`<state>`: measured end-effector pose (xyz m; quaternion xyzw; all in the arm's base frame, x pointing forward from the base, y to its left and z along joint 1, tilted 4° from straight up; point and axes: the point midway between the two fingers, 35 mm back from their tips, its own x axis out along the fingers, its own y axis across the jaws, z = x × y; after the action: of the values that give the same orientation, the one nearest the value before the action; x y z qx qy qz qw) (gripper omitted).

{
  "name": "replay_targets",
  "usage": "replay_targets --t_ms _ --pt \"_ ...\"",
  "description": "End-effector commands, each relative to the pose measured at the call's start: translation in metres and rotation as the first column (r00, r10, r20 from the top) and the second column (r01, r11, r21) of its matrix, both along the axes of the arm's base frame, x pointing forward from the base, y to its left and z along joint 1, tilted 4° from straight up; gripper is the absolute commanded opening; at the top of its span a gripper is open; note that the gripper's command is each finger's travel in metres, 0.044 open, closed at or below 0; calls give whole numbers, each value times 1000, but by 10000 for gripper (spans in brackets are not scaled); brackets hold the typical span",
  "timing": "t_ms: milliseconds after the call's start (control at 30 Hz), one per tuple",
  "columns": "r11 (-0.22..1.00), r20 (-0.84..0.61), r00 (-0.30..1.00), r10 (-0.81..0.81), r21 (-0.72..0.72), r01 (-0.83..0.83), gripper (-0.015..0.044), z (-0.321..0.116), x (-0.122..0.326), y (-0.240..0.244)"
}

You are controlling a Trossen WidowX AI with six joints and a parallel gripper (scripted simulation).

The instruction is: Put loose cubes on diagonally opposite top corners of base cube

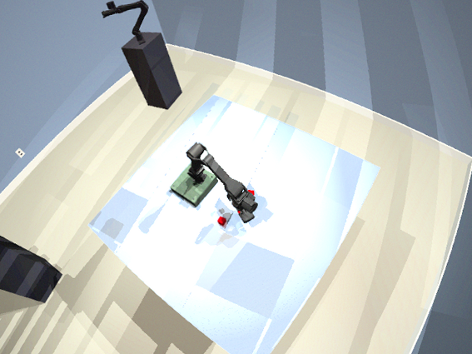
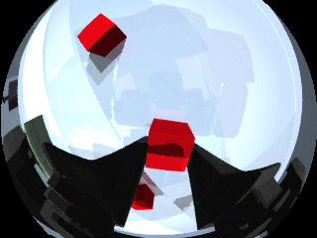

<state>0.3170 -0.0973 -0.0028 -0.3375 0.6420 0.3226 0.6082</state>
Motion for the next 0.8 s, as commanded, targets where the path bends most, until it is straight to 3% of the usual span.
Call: replay_targets --t_ms 0,767 --pt "1000 12 1000 3 -9 -3 105 14 5 -1" --pt "1000 12 1000 3 -8 -3 105 87 5 3"
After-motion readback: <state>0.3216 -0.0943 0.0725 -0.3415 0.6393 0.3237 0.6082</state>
